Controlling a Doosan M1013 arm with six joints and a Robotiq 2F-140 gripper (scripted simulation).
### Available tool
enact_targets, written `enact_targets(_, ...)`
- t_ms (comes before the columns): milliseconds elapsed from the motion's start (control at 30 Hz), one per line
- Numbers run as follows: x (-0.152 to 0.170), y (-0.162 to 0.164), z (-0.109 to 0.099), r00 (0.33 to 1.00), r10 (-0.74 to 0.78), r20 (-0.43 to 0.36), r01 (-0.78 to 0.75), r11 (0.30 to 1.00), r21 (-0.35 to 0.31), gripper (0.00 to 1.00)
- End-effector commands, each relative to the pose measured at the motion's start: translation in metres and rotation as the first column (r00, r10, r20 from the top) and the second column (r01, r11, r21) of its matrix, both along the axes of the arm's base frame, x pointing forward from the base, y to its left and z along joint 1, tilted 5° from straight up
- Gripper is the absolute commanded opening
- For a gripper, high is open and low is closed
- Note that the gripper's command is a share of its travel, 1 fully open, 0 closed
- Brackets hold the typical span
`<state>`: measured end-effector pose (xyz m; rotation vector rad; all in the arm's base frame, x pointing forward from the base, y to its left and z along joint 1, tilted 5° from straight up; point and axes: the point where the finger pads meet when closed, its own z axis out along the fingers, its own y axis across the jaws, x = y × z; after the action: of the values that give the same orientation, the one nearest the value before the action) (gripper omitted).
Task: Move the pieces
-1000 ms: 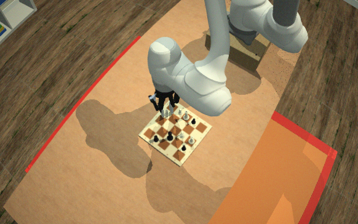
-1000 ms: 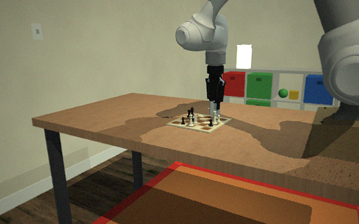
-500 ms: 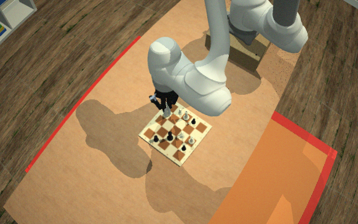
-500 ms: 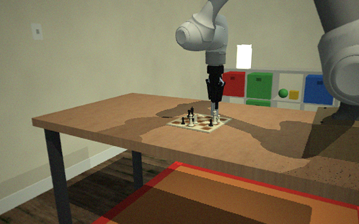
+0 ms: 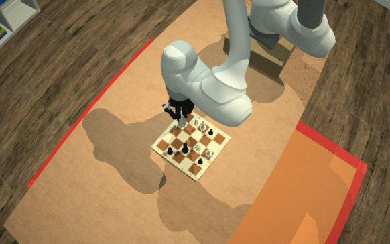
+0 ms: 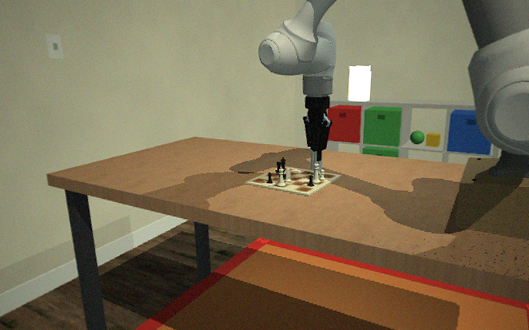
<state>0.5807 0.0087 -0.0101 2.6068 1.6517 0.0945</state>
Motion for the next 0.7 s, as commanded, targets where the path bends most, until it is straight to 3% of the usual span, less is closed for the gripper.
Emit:
enact_targets(0,0.000,0.000,0.000,1.000,0.000,0.000,0.000,1.000,0.000,0.00)
enact_targets(400,0.000,0.000,0.003,1.000,0.000,0.000,0.000,1.000,0.000,0.00)
enact_targets(667,-0.004,0.001,0.047,1.000,0.000,0.000,0.000,1.000,0.000,0.00)
